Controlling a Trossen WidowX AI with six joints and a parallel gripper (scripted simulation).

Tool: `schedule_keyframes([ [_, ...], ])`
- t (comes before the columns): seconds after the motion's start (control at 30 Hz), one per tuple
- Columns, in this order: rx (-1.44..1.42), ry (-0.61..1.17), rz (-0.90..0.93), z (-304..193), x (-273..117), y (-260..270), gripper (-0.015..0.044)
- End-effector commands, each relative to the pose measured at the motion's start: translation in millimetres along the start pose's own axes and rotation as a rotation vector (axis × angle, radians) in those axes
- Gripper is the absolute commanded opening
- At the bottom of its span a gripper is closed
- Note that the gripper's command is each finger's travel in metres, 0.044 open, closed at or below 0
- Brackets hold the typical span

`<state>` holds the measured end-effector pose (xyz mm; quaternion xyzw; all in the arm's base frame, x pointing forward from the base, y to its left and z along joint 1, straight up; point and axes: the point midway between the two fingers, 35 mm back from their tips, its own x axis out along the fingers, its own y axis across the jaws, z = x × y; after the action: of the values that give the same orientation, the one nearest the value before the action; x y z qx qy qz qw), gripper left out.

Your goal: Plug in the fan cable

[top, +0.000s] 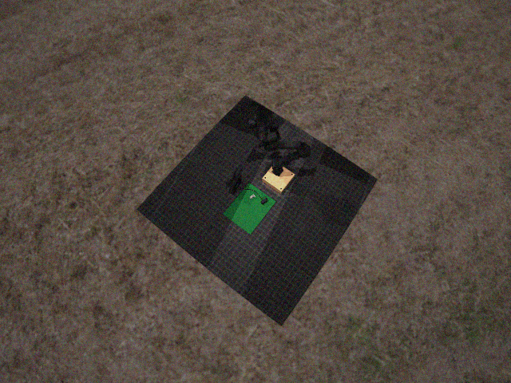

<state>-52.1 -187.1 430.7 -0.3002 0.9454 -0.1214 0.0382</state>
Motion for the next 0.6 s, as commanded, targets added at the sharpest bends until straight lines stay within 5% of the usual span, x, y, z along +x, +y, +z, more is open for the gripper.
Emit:
schedule_keyframes([
  [0.0, 0.0, 0.0, 0.0, 0.0, 0.0, 0.0, 0.0426],
  [0.2, -0.131, 0.036, -0.082, 0.0, -5.7, -18.3, 0.044],
  [0.57, -1.395, 0.437, -0.452, 37.7, -70.2, -105.1, 0.044],
])
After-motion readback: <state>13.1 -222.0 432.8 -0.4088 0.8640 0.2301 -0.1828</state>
